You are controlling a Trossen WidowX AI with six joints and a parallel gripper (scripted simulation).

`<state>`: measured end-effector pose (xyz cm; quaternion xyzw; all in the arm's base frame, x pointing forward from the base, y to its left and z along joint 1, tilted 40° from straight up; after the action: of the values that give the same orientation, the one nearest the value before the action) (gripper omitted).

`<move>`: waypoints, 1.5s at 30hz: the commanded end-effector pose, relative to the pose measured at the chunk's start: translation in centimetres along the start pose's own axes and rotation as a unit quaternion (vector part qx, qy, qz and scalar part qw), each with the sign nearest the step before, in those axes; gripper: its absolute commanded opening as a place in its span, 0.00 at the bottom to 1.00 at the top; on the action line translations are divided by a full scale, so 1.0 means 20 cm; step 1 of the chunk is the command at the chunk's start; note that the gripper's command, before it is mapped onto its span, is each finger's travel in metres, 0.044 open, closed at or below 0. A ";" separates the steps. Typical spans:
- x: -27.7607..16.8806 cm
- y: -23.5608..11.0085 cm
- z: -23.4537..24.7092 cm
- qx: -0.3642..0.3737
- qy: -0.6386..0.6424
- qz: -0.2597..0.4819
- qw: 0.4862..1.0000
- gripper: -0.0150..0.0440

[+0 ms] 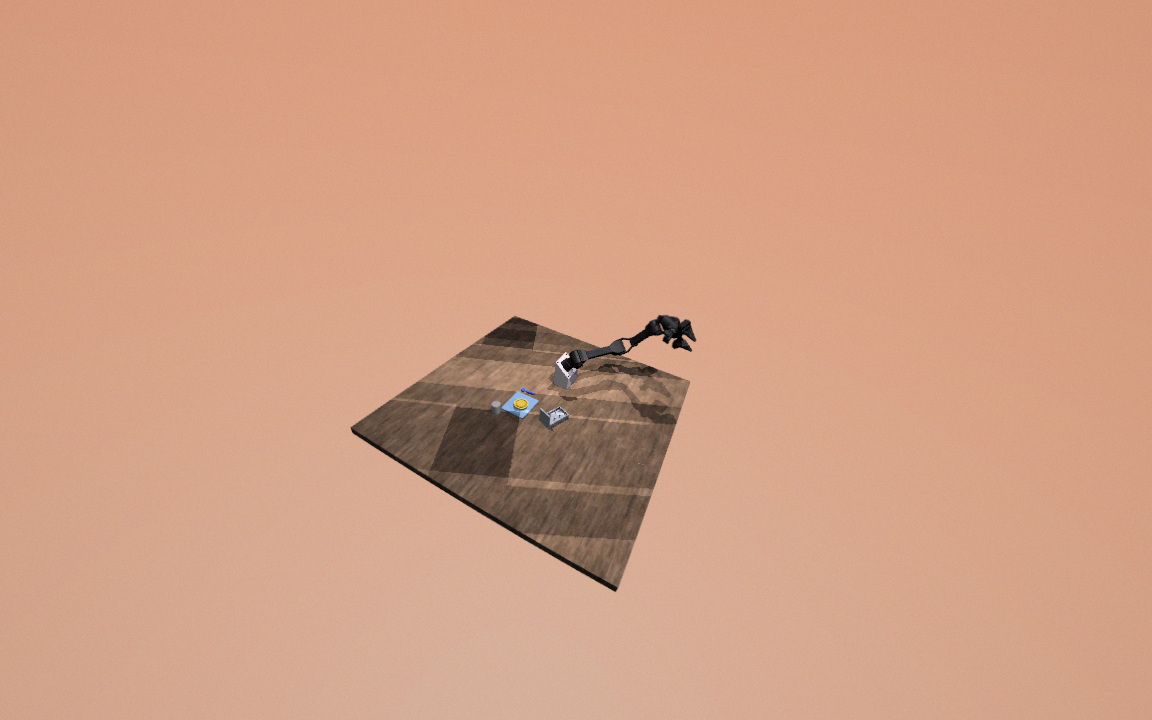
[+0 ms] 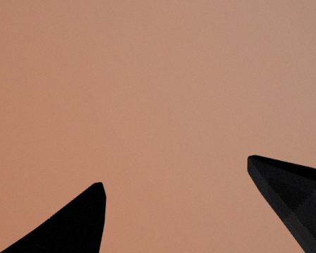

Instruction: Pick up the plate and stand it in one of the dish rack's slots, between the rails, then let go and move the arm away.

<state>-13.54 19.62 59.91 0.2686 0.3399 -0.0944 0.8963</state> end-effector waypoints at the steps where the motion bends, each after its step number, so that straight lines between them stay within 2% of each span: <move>1: 0.00 0.00 0.00 0.000 0.001 0.000 1.000 0.93; 19: 0.33 0.03 0.50 0.107 0.214 -0.026 0.971 0.93; 29: 0.54 0.01 0.79 0.162 0.352 -0.027 0.922 0.93; 38: 0.69 -0.03 0.95 0.217 0.417 -0.015 0.883 0.93; 45: 0.89 -0.07 1.12 0.258 0.495 -0.021 0.829 0.93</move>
<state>9.41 7.82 62.16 0.4786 0.6839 -0.0547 0.5480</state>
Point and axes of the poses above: the point midway between the two fingers, 35 mm back from their tips, its own y axis out along the fingers, its own z axis across the jaws, x = y × z, the point moved 1 cm from there along -y, back along the fingers, and after that the axes turned 6 degrees about y, right-handed, at the moved point
